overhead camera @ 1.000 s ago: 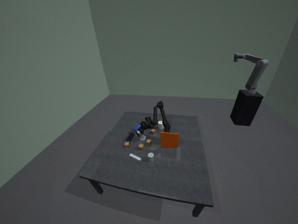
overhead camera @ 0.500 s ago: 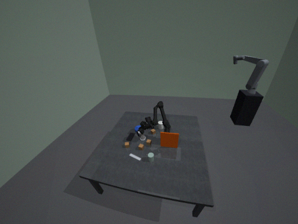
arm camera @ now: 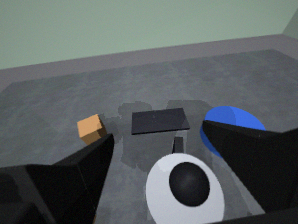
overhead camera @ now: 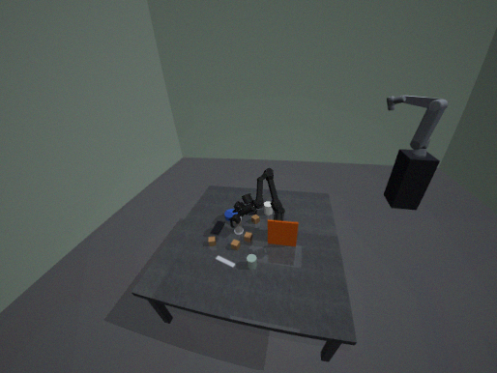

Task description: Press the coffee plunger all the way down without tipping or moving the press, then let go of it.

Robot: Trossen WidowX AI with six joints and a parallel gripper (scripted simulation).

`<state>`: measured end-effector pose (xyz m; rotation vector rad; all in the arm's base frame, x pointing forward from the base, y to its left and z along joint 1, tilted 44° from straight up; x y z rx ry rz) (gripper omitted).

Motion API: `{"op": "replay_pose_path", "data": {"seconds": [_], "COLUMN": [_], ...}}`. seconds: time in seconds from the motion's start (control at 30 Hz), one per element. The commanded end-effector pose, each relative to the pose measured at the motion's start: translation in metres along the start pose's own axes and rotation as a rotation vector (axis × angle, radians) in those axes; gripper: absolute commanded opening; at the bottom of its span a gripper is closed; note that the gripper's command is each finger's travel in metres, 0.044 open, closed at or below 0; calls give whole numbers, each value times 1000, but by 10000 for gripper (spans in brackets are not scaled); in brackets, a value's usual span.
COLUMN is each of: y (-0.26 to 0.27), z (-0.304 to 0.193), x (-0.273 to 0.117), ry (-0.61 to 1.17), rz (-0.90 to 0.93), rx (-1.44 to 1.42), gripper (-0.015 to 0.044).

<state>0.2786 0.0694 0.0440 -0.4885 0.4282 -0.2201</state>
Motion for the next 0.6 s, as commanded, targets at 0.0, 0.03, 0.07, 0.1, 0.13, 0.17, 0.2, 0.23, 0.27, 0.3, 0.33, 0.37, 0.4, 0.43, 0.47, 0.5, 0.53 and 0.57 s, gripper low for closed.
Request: {"op": "replay_pose_path", "data": {"seconds": [0.0, 0.03, 0.07, 0.1, 0.13, 0.17, 0.2, 0.23, 0.27, 0.3, 0.33, 0.37, 0.4, 0.43, 0.47, 0.5, 0.53, 0.57], "y": [4, 4, 5, 5, 4, 3, 2, 0, -1, -1, -1, -1, -1, -1, -1, -1, -1, -1], "z": [16, 21, 27, 32, 36, 40, 44, 47, 49, 49, 49, 50, 50, 50, 49, 49, 49, 49], "x": [-14, -21, -28, -35, -43, -51, -59, -66, -70, -71, -71, -71, -71, -71, -71, -71, -71, -71], "ry": [-2, 0, 3, 4, 5, 5, 4, 3, 1, 1, 1, 1, 1, 1, 1, 1, 1, 1], "rz": [3, 4, 4, 4, 4, 3, 2, 1, 1, 1, 1, 1, 1, 1, 1, 1, 1, 1], "rx": [12, 12, 11, 10, 9, 7, 5, 4, 2, 2, 2, 2, 2, 2, 2, 2, 2, 2], "gripper": [440, 440, 440, 440, 440, 440, 440, 440, 440, 440, 440, 440, 440, 440, 440, 440, 440, 440]}}
Point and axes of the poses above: the point midway between the two fingers, 35 mm back from their tips, its own x axis out along the fingers, its own y axis across the jaws, z = x × y, the point moved 6 cm from there along -x, back along the fingers, and after that the axes turned 15 degrees about x, right-handed, at the moved point
